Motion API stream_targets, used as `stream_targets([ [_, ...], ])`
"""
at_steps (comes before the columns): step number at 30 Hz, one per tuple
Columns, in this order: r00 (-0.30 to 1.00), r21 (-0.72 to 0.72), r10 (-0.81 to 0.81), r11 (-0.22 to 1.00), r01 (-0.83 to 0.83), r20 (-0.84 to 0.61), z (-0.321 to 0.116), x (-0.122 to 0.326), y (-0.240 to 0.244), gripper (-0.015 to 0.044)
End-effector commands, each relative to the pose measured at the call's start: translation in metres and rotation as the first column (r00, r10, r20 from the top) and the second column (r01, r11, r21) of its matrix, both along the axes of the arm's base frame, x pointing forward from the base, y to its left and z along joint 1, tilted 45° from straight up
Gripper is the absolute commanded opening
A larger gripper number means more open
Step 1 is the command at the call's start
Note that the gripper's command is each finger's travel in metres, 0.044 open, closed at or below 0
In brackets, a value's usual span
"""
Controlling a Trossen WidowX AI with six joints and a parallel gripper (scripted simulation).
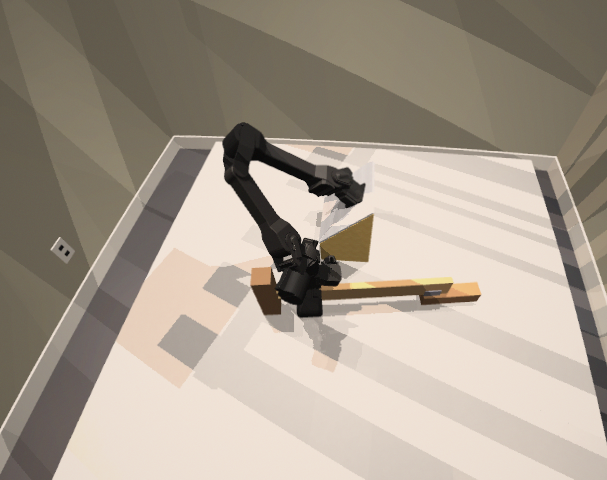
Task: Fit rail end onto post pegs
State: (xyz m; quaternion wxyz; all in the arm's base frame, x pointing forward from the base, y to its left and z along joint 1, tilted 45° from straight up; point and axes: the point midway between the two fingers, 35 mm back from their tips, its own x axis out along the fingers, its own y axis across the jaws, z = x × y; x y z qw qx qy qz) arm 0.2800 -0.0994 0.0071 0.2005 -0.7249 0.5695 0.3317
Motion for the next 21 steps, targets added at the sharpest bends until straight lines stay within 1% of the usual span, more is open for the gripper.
stream_targets([
  [1, 1.0, 0.0, 0.005, 1.0, -0.005, 0.003, 0.0032, 0.0028, -0.0003, 0.0],
  [21, 1.0, 0.0, 0.005, 1.0, -0.005, 0.003, 0.007, 0.0049, -0.005, 0.0],
])
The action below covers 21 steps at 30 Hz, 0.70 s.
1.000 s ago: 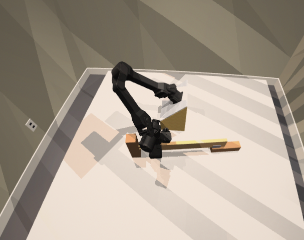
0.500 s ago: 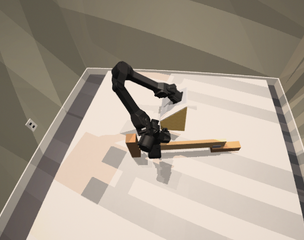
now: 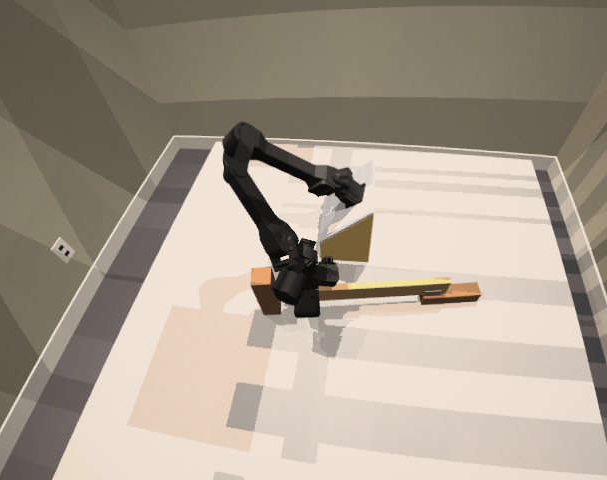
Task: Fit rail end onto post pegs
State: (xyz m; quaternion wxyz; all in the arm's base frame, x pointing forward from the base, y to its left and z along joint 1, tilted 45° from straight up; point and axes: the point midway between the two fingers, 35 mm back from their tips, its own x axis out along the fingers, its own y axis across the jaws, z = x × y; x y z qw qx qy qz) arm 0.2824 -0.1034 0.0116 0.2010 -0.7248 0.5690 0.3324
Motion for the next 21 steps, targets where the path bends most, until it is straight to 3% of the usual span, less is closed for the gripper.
stream_targets([
  [1, 1.0, -0.002, 0.004, 1.0, -0.004, 0.004, 0.0026, 0.0027, -0.0012, 0.0],
  [21, 1.0, -0.002, 0.004, 1.0, -0.004, 0.004, 0.0071, 0.0041, -0.0056, 0.0],
])
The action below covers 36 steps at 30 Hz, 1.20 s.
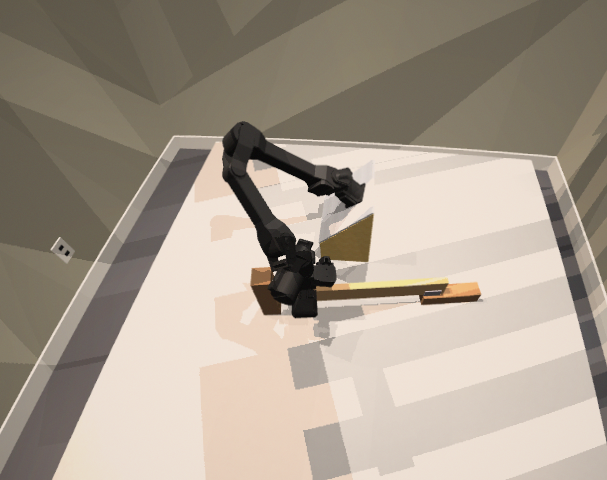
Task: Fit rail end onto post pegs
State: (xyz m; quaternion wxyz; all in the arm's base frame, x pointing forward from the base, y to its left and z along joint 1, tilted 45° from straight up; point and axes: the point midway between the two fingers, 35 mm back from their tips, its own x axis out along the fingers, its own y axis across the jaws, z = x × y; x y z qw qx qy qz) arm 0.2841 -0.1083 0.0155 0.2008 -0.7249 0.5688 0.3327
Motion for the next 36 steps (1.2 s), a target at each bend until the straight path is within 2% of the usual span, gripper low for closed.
stream_targets([
  [1, 1.0, -0.002, 0.004, 1.0, -0.004, 0.004, 0.0035, 0.0025, -0.0009, 0.0],
  [36, 1.0, -0.003, 0.004, 1.0, -0.004, 0.004, 0.0112, 0.0049, -0.0083, 0.0],
])
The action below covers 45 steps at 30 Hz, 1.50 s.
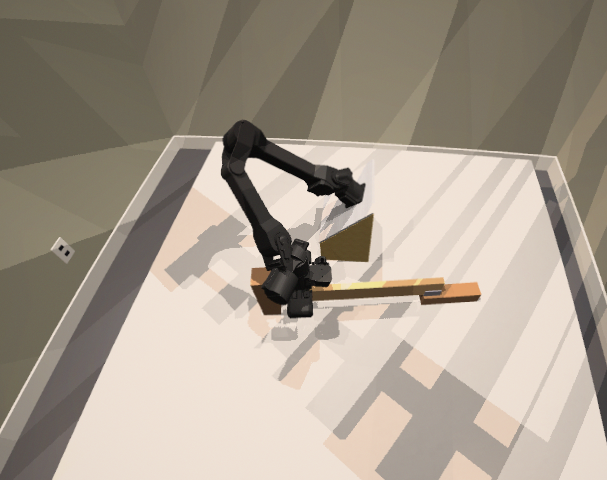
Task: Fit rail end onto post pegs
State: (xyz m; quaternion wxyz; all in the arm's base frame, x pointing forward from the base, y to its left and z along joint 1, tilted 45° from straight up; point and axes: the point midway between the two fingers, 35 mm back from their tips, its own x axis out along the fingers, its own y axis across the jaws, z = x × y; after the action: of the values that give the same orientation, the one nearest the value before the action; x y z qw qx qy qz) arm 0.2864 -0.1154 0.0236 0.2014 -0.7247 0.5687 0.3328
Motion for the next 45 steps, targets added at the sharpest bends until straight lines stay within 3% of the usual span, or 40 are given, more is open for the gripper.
stream_targets([
  [1, 1.0, -0.004, 0.004, 1.0, -0.004, 0.004, 0.003, 0.003, -0.001, 0.0],
  [16, 1.0, -0.004, 0.004, 1.0, -0.004, 0.004, 0.007, 0.004, -0.004, 0.0],
  [33, 1.0, -0.002, 0.0, 1.0, 0.0, 0.001, 0.004, 0.001, -0.003, 0.044],
  [39, 1.0, -0.001, 0.0, 1.0, 0.0, 0.001, 0.004, 0.001, -0.002, 0.044],
  [45, 1.0, -0.001, 0.004, 1.0, -0.004, 0.003, 0.003, -0.01, 0.038, 0.044],
])
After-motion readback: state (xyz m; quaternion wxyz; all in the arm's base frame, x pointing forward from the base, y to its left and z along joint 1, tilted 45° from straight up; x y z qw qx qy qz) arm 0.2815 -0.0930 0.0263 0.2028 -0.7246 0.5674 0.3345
